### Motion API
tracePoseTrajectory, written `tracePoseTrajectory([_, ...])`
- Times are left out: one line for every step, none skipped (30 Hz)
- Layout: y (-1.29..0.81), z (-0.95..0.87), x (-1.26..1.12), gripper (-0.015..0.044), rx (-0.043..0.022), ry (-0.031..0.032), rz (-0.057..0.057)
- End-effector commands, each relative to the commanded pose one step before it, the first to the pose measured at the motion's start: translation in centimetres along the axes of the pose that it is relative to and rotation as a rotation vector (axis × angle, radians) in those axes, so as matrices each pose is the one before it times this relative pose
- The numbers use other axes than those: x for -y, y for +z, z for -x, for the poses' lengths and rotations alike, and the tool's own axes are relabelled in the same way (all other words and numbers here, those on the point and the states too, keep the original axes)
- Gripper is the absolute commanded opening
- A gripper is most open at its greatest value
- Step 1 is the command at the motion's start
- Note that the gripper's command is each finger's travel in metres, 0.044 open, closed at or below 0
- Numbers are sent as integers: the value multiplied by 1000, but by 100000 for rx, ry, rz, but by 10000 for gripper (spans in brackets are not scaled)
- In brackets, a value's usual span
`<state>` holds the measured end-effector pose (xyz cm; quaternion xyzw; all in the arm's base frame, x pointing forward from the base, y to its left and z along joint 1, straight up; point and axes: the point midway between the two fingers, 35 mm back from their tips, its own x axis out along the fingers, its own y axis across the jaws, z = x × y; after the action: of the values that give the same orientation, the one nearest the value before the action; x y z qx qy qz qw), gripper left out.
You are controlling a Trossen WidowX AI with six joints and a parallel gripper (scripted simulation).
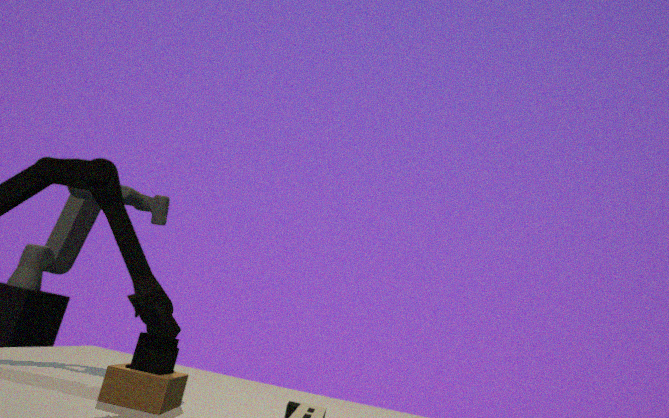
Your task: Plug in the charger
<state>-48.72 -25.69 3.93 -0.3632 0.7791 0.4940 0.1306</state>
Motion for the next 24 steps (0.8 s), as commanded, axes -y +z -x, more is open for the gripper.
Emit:
tracePoseTrajectory([-84,5,59,426,-103,-120,308])
tracePoseTrajectory([-253,16,176,440,-312,-357,926])
tracePoseTrajectory([-423,28,292,440,-523,-591,1544])
tracePoseTrajectory([-511,35,345,440,-635,-702,1856])
tracePoseTrajectory([-514,35,339,440,-643,-693,1858])
tracePoseTrajectory([-518,35,332,440,-650,-684,1860])
tracePoseTrajectory([-521,35,326,440,-657,-676,1862])
tracePoseTrajectory([-524,36,319,440,-664,-667,1864])
tracePoseTrajectory([-527,36,313,440,-671,-658,1867])
tracePoseTrajectory([-530,36,306,440,-678,-649,1869])
tracePoseTrajectory([-566,39,318,440,-727,-679,1986])
tracePoseTrajectory([-581,40,318,440,-750,-683,2032])
tracePoseTrajectory([-585,40,310,440,-758,-672,2035])
tracePoseTrajectory([-588,40,302,440,-765,-662,2037])
tracePoseTrajectory([-591,40,294,440,-772,-651,2040])
tracePoseTrajectory([-594,41,286,440,-779,-640,2042])
tracePoseTrajectory([-596,41,278,440,-786,-628,2045])
tracePoseTrajectory([-599,41,270,440,-793,-617,2047])
tracePoseTrajectory([-602,41,262,440,-799,-606,2050])
tracePoseTrajectory([-604,41,254,440,-806,-595,2052])
tracePoseTrajectory([-641,93,134,440,-784,-224,1252])
tracePoseTrajectory([-641,94,131,440,-786,-219,1251])
tracePoseTrajectory([-641,95,128,440,-788,-214,1250])
tracePoseTrajectory([-640,96,125,440,-790,-209,1249])
